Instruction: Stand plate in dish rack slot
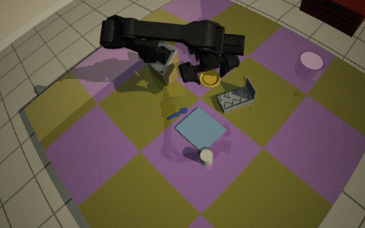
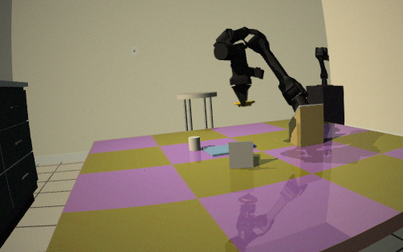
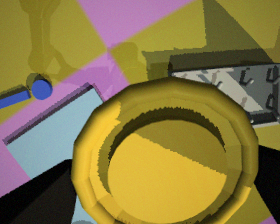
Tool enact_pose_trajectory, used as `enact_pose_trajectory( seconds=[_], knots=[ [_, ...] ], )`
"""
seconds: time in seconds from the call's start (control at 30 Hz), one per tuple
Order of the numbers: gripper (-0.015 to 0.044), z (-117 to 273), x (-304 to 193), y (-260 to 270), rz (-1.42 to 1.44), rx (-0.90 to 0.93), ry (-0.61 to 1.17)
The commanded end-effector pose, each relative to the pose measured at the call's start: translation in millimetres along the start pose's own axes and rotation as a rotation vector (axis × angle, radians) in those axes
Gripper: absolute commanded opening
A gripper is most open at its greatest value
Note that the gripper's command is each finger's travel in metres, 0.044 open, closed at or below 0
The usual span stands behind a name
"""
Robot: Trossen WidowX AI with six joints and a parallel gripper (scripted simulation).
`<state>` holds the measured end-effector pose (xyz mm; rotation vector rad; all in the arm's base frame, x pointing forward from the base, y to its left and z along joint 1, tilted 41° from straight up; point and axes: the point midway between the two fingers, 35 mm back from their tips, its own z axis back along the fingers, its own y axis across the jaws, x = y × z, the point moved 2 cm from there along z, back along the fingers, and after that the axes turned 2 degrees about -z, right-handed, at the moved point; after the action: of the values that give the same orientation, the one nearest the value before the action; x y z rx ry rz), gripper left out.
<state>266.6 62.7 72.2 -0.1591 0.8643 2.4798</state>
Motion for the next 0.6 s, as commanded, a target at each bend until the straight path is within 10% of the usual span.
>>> enact_pose_trajectory(
  seconds=[0.0,0.57],
  knots=[
    [0.0,-16,1,-1,-0.049,-0.037,-0.088],
    [0.0,-72,6,-6,-0.305,-0.245,-0.43]
  ],
)
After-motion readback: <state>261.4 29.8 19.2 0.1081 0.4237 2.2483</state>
